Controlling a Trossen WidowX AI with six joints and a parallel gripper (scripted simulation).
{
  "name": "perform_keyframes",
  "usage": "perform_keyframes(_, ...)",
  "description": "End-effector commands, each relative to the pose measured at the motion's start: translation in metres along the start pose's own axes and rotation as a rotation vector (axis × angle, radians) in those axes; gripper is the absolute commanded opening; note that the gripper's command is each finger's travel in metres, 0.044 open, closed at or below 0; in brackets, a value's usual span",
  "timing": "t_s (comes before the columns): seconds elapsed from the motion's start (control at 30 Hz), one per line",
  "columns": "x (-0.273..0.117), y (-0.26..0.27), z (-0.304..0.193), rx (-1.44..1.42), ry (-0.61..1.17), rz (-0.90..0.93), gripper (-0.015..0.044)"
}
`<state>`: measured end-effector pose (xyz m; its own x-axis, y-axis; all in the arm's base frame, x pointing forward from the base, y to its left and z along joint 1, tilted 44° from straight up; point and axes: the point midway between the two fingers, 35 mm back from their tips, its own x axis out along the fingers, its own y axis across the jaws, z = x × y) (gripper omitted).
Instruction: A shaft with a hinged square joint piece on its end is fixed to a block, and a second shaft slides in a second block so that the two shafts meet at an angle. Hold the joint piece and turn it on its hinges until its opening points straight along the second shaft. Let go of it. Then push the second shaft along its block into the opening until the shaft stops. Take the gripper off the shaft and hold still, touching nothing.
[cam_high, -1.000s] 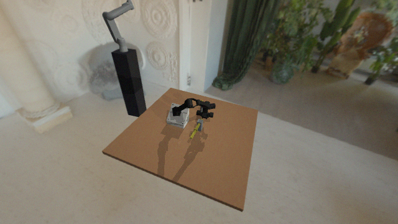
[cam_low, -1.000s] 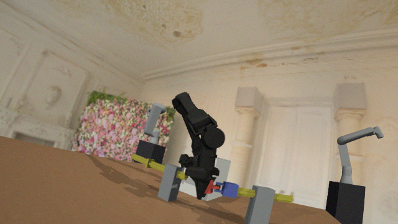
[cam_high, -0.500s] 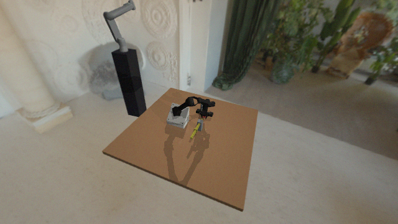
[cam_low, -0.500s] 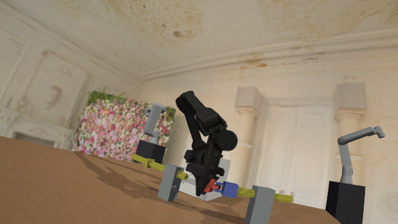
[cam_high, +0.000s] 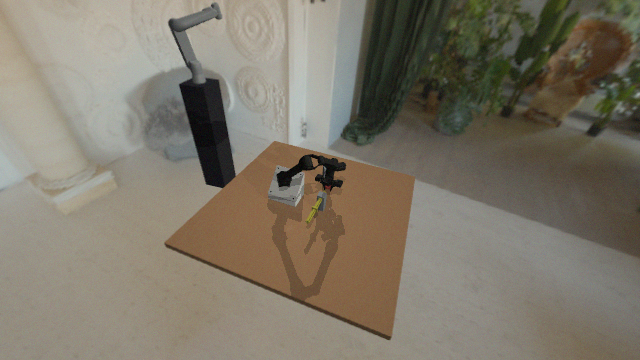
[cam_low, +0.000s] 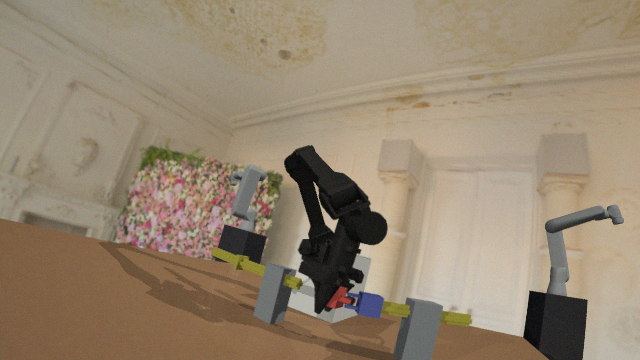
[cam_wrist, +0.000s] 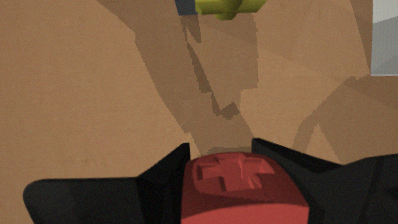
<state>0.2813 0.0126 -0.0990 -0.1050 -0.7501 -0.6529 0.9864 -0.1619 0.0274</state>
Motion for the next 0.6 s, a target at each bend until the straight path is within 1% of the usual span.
perform_keyframes(0.0, 0.0, 0.0, 0.0, -0.001, 0.0, 0.0, 0.0)
perform_keyframes(0.17, 0.0, 0.0, 0.0, -0.001, 0.0, 0.0, 0.0)
perform_keyframes(0.33, 0.0, 0.0, 0.0, -0.001, 0.0, 0.0, 0.0131)
perform_keyframes(0.37, 0.0, 0.0, 0.0, -0.001, 0.0, 0.0, 0.0147)
perform_keyframes(0.43, 0.0, 0.0, 0.0, -0.001, 0.0, 0.0, 0.0147)
perform_keyframes(0.57, 0.0, 0.0, 0.0, -0.001, 0.0, 0.0, 0.0252)
